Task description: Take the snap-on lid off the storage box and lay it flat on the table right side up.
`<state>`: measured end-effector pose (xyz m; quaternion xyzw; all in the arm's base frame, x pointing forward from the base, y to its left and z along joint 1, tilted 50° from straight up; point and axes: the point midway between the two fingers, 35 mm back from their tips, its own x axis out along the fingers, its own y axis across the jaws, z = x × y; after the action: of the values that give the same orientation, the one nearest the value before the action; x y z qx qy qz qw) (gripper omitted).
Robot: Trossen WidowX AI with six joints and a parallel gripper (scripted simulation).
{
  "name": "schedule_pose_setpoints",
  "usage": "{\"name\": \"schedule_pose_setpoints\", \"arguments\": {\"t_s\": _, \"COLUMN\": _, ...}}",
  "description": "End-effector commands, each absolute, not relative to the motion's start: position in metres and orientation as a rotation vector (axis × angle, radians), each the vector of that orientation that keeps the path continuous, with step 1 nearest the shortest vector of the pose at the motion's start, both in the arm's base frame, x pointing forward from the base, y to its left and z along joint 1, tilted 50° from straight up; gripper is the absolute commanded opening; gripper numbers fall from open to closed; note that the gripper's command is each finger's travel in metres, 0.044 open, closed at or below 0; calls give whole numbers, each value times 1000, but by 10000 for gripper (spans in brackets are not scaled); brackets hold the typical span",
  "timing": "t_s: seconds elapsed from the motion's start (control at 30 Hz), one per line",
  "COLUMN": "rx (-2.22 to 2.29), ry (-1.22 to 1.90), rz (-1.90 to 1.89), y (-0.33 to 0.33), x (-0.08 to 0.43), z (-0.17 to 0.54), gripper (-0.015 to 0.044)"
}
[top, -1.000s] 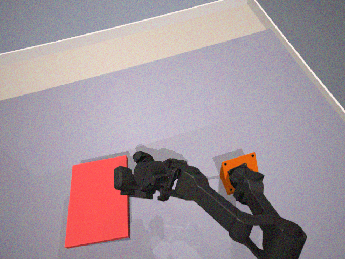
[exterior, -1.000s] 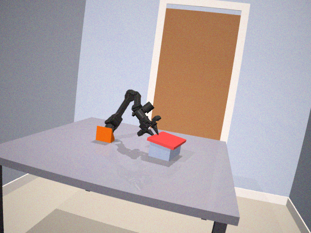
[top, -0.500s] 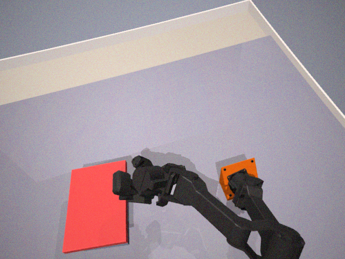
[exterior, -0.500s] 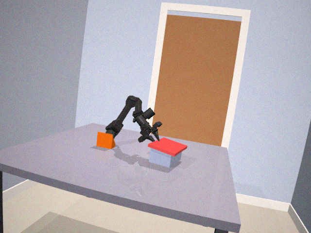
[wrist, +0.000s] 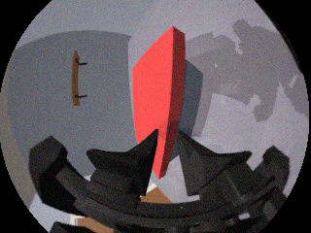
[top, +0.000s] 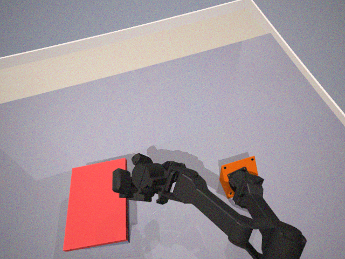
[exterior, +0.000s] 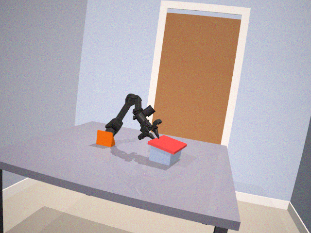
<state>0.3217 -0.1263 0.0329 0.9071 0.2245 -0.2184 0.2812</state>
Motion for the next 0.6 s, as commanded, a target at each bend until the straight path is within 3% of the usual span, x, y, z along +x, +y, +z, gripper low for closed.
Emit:
{"name": "schedule_pose_setpoints", "arguments": {"t_s": 0.0, "rx": 2430, "ry": 594, "rz": -583, "y": -133, "x": 322, "z": 38, "gripper": 0}}
{"name": "schedule_pose_setpoints", "arguments": {"t_s": 0.57, "rx": 2429, "ry": 594, "rz": -583, "y": -151, "x": 324, "z": 52, "gripper": 0}}
